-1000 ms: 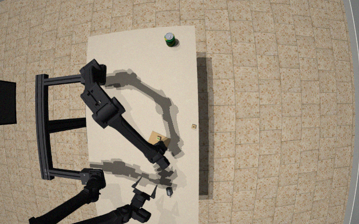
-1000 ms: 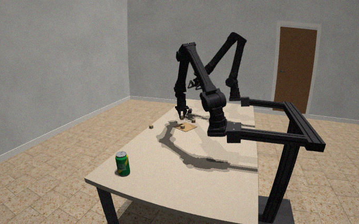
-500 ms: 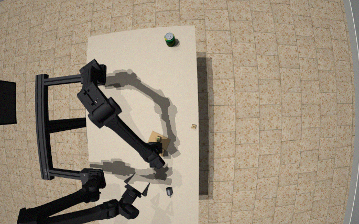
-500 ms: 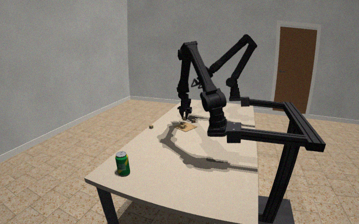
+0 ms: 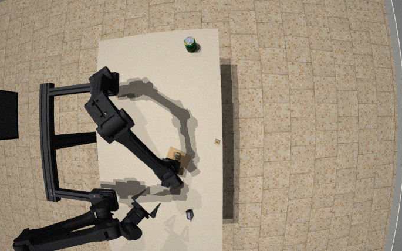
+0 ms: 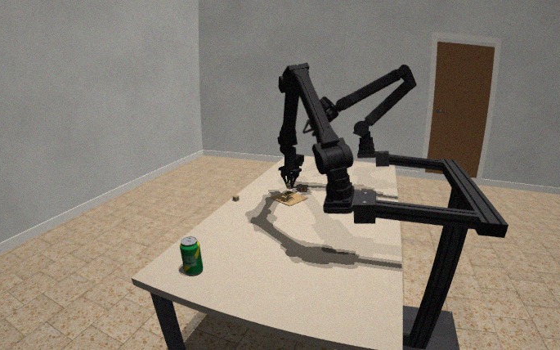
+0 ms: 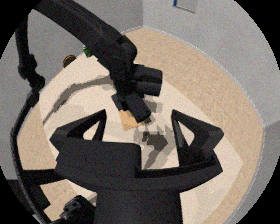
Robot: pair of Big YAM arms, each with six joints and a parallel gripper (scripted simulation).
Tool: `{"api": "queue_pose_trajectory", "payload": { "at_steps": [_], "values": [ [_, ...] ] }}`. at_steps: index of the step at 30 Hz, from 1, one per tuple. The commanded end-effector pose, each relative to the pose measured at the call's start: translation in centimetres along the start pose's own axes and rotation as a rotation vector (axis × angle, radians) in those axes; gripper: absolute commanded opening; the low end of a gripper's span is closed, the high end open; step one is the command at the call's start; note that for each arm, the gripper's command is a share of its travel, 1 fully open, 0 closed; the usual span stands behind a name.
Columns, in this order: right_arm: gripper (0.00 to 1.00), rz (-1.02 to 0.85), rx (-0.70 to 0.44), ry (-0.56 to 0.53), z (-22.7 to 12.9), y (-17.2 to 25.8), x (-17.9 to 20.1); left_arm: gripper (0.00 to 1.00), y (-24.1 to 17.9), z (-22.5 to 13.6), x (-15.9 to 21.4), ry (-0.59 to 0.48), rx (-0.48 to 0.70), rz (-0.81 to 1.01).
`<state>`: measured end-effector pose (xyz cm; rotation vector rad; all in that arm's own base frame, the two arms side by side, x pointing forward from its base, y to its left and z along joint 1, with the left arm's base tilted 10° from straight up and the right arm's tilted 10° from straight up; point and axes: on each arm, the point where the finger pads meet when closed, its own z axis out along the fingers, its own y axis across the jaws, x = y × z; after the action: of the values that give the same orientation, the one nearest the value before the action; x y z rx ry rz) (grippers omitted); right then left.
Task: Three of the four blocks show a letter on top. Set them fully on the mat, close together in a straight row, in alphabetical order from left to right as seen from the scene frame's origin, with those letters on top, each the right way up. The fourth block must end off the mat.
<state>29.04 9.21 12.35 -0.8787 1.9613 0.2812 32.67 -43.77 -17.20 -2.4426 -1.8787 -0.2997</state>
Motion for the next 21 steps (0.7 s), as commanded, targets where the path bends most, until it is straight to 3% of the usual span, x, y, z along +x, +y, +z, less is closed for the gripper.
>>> {"api": "queue_pose_trajectory", "payload": {
  "at_steps": [1,21],
  "values": [
    [1.0,0.055,0.028,0.004,-0.7,1.2,-1.3,0.2,1.1,-0.3,-1.8,-0.041,-0.033,0.034],
    [1.0,0.119,0.135,0.029,-2.6,4.7,-4.2,0.2,3.2,4.2,-2.1,-0.038,-0.027,0.03]
  ]
}}
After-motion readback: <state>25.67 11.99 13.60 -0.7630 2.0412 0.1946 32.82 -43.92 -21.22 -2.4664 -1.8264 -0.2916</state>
